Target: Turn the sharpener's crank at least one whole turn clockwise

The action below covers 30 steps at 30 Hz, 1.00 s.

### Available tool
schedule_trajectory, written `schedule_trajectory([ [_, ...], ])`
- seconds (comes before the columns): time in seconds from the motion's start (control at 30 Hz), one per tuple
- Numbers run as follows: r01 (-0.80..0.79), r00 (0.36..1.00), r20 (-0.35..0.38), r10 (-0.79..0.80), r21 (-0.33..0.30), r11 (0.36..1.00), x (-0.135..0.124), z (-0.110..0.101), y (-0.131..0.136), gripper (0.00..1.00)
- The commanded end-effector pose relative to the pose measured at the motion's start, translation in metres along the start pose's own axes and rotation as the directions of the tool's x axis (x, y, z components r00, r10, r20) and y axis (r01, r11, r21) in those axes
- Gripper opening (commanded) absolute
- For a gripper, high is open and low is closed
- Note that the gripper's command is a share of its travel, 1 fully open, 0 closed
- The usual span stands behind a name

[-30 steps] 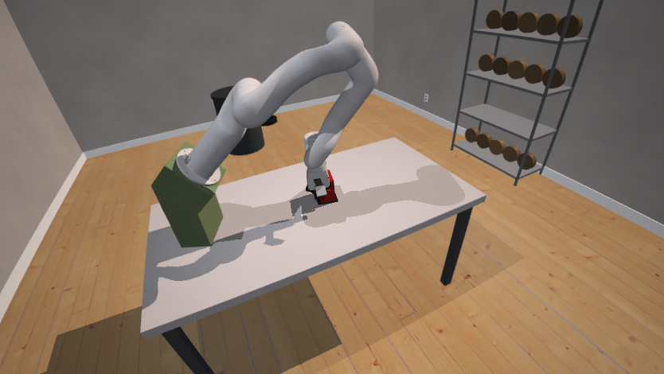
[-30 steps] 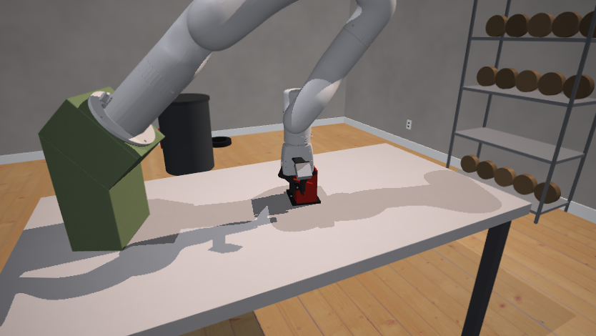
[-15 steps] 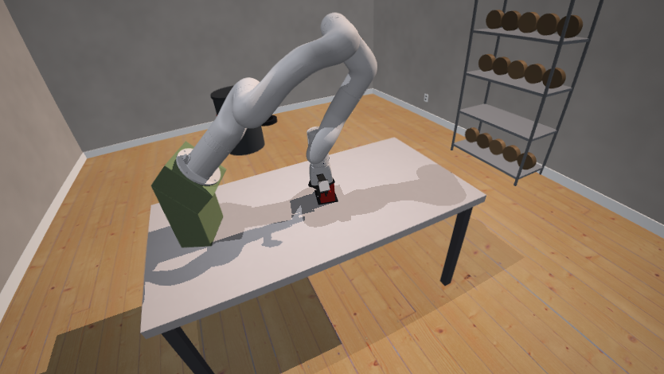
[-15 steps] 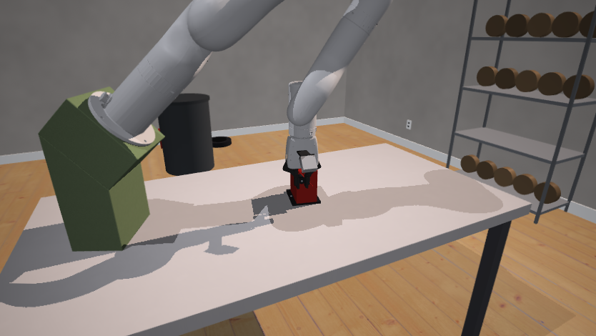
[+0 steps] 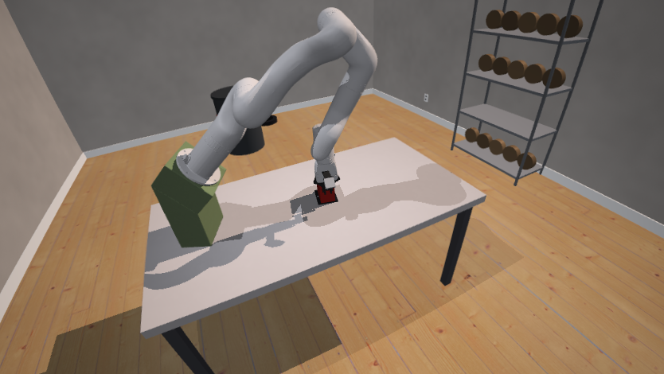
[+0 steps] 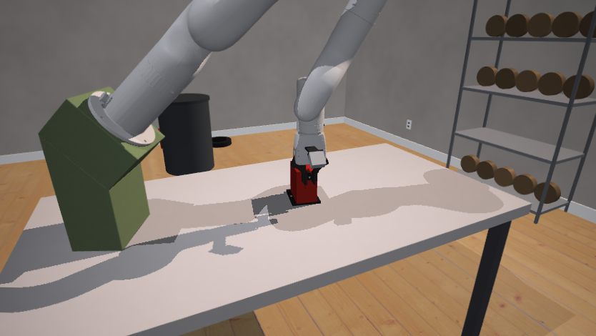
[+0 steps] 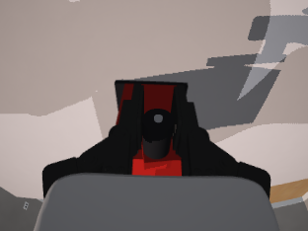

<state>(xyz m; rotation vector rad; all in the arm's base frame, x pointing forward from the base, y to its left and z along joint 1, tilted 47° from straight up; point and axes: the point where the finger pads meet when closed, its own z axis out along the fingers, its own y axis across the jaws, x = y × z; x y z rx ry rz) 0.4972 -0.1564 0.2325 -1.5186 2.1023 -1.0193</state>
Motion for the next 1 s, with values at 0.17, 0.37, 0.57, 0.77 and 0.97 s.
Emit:
schedule_trajectory([
  [0.17, 0.0, 1.0, -0.001, 0.0, -0.001, 1.0, 0.0, -0.0009, -0.007, 0.0],
  [0.37, 0.0, 1.0, -0.001, 0.0, -0.001, 1.0, 0.0, -0.0009, -0.0071, 0.0],
  [0.57, 0.0, 1.0, -0.001, 0.0, -0.001, 1.0, 0.0, -0.0009, -0.0071, 0.0],
  [0.77, 0.0, 1.0, -0.001, 0.0, -0.001, 1.0, 0.0, -0.0009, -0.0071, 0.54],
  [0.97, 0.0, 1.0, -0.001, 0.0, -0.001, 1.0, 0.0, -0.0009, -0.0071, 0.54],
])
